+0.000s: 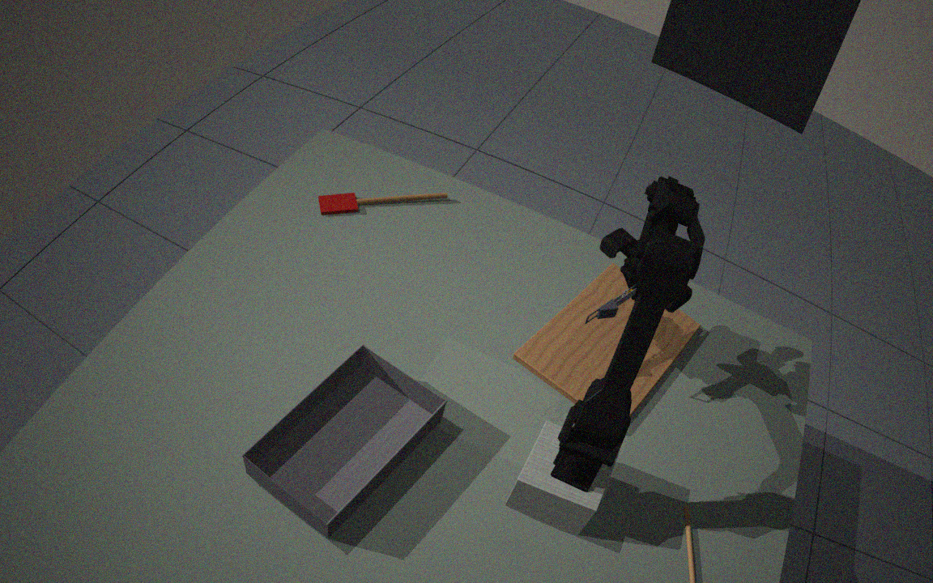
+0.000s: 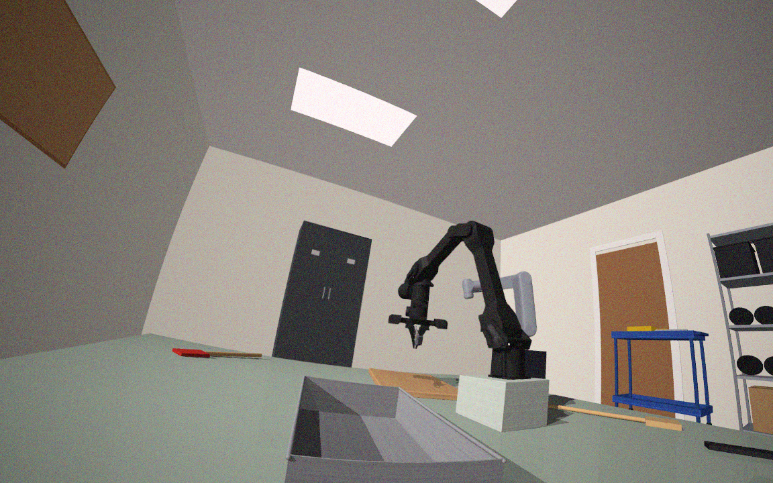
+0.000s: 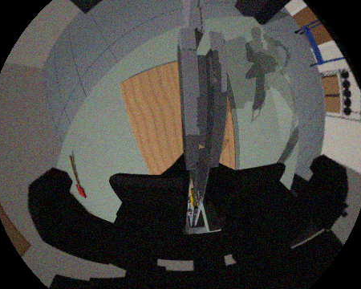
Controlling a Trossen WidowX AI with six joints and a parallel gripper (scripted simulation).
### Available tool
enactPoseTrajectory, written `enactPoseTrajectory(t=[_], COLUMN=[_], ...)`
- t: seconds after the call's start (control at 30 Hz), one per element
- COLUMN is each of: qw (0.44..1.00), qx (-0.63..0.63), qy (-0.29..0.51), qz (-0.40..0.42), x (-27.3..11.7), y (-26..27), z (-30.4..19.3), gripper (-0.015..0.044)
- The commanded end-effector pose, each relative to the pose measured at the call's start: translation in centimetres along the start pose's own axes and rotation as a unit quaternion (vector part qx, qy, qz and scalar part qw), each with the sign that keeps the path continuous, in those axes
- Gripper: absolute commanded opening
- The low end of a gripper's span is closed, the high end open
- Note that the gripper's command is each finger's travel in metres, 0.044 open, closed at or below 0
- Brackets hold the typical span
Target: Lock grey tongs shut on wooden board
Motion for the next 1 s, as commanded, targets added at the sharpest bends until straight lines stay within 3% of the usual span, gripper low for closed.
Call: enactPoseTrajectory(t=[0.0, 0.97], qw=[0.999, 0.936], qx=[-0.015, -0.041], qy=[-0.047, -0.349], qz=[-0.005, -0.029], x=[0.0, -0.6], y=[0.4, 1.9], z=[0.3, -0.5], gripper=[-0.0150, -0.0150])
Point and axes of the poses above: the point midway between the two fingers, 35 mm back from their tips, its own x axis out along the fingers, its own y axis across the jaws, z = x × y, the point moved 1 cm from there along -x, back along the fingers, and after that the axes turned 2 degrees about -x, right-handed, at the moved point
